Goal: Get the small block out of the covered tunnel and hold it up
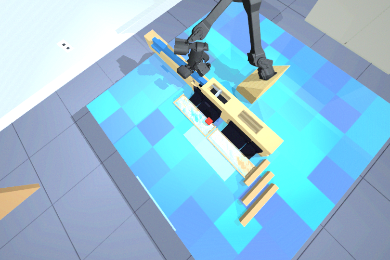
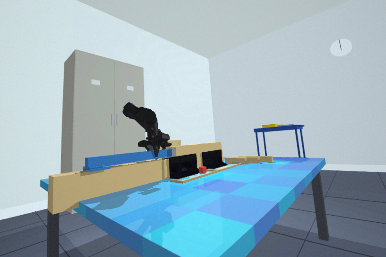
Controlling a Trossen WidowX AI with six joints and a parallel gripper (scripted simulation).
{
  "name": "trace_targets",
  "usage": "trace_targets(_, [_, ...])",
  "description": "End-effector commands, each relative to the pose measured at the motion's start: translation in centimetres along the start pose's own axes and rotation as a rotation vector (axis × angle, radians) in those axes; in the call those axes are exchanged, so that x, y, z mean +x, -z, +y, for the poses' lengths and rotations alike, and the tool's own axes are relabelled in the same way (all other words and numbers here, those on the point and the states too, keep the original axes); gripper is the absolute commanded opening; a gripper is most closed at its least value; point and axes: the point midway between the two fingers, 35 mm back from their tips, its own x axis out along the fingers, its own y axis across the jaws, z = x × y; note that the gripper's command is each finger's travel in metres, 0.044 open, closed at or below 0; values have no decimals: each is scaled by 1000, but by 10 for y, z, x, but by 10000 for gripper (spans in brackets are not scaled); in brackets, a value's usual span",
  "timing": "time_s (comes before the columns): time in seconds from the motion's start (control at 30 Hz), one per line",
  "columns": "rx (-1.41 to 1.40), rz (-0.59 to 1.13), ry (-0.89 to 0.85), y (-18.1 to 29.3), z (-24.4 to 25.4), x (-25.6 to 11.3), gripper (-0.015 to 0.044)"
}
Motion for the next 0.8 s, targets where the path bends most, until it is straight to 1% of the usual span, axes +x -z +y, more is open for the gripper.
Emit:
trace_targets(0.0, [64,71,-26,27,5,3,0])
trace_targets(0.07, [64,71,-26,27,5,3,0])
trace_targets(0.1, [0,0,0,0,0,0,26])
trace_targets(0.37, [7,5,-4,0,-1,-4,236])
trace_targets(0.63, [58,60,-26,1,-8,-35,440])
trace_targets(0.67, [62,65,-27,1,-8,-37,440])
trace_targets(0.7, [40,40,-22,-3,-6,-27,440])
trace_targets(0.77, [51,49,-26,-17,-8,-34,440])
